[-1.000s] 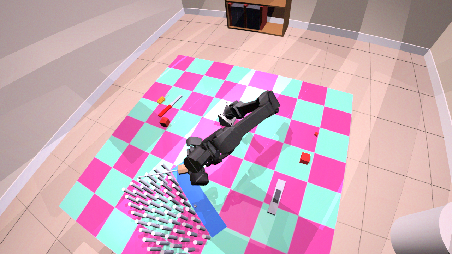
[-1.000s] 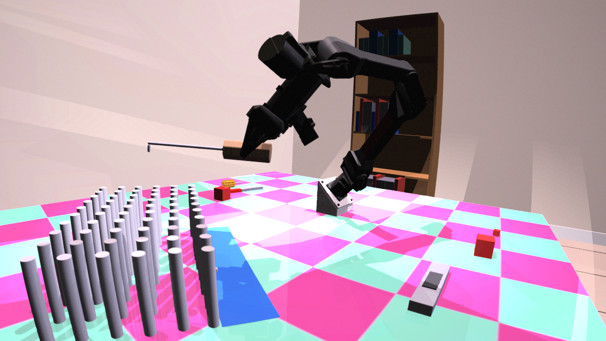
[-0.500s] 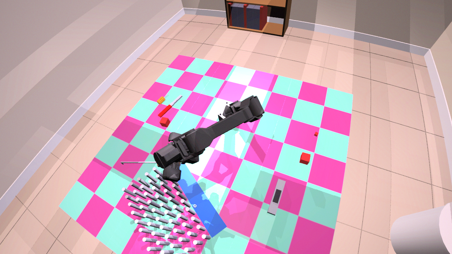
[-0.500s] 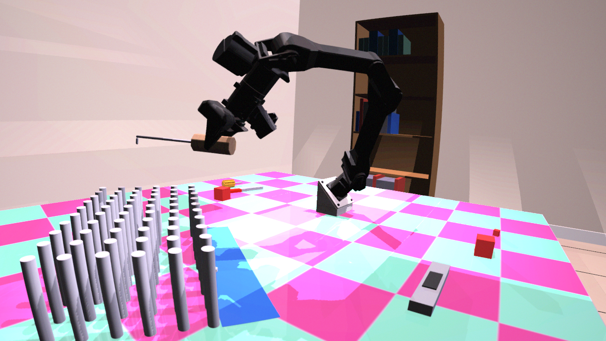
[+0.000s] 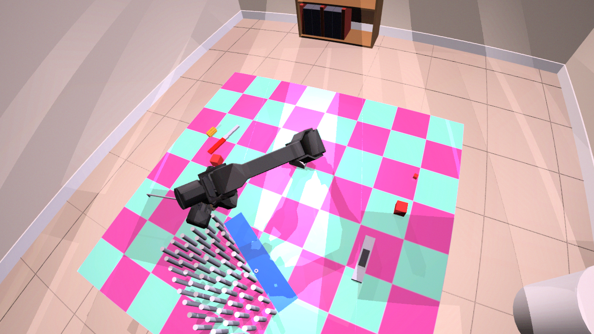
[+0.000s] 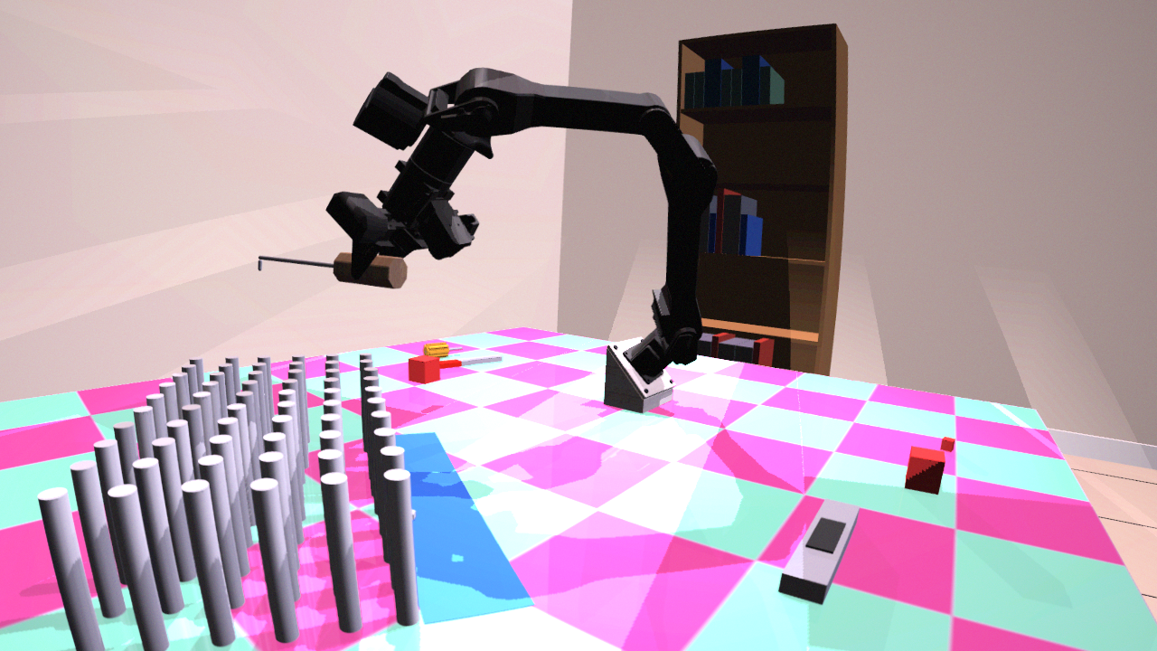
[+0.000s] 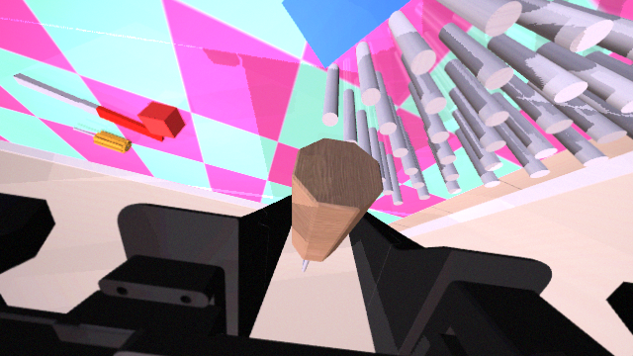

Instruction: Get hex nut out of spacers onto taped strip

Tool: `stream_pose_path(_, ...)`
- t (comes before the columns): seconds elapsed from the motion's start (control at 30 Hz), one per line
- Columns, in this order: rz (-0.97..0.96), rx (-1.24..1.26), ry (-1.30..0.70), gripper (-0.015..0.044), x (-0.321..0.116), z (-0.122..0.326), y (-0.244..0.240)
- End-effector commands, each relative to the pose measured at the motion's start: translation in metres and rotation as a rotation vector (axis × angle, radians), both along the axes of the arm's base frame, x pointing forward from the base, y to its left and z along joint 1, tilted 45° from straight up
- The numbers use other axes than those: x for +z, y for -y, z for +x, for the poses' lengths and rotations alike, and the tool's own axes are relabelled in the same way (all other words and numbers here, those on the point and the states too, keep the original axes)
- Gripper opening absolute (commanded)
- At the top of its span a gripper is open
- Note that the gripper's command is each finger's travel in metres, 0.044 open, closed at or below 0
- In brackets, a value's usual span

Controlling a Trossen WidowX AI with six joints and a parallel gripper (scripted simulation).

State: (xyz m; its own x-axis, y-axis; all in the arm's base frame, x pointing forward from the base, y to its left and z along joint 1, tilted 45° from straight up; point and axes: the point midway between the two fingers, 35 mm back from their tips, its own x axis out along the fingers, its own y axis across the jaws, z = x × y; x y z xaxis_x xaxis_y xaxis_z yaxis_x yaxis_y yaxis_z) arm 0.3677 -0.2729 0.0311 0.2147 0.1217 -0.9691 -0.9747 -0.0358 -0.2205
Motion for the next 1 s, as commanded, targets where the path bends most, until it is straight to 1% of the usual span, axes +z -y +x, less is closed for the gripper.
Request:
stream_pose_path(0.0,0.0,-0.042,-0.031,0.0,-0.017,-0.007,0.02)
stream_pose_path(0.7,0.056,-0.138,-0.167,0.0,-0.12,-0.054,0.087)
stream_pose_path(0.97,0.058,-0.14,-0.171,0.0,-0.125,-0.055,0.088)
